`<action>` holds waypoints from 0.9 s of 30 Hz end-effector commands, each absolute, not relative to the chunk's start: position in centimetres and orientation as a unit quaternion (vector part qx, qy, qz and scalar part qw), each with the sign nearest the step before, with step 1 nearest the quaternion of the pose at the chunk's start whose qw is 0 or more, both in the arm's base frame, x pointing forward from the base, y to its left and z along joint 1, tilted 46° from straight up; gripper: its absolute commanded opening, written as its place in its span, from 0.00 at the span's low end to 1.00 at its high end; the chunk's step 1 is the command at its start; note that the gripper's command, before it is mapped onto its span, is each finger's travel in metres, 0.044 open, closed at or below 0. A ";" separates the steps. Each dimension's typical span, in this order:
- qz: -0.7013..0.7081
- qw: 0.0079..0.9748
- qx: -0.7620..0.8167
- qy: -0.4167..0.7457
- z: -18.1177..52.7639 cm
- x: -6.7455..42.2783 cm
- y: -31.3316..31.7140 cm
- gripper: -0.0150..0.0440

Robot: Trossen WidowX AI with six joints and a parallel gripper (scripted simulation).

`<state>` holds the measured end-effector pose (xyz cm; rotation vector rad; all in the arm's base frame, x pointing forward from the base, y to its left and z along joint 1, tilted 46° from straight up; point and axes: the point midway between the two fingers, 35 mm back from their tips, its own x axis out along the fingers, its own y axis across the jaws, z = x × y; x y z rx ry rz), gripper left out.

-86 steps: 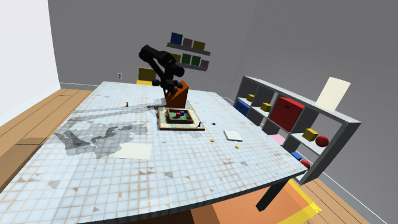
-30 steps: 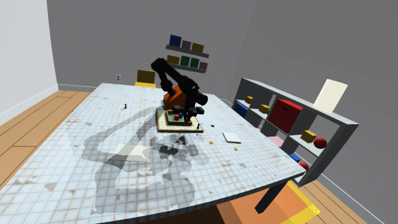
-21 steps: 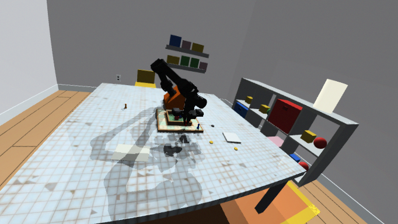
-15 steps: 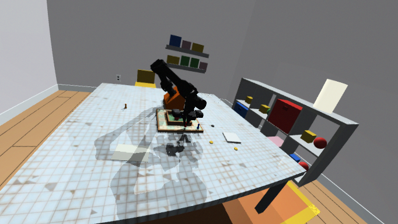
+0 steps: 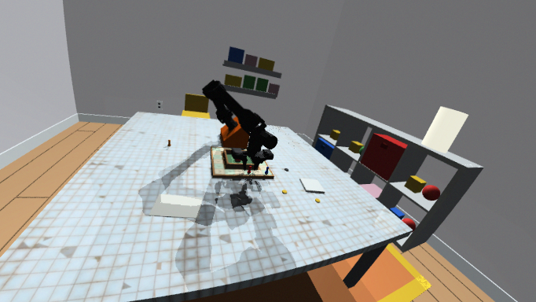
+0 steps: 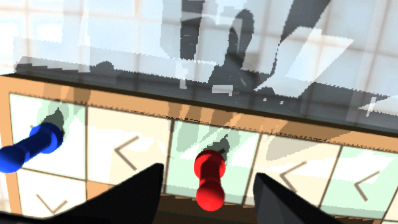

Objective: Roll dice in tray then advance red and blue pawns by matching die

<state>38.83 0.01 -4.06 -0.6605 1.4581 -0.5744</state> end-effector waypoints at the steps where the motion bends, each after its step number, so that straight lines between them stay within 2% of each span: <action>1: -0.254 0.660 -0.291 0.644 -4.0 38.8 0.0 0.83; 5: -0.254 0.660 -0.292 0.644 -3.3 38.8 0.8 1.00; 8: -0.253 0.659 -0.294 0.645 -1.0 38.6 3.1 1.00; 13: -0.253 0.659 -0.294 0.645 -0.8 38.6 3.3 1.00; 22: -0.185 0.627 -0.357 0.667 -6.5 38.9 10.0 0.60; 27: -0.185 0.627 -0.357 0.667 -6.6 38.9 10.0 0.59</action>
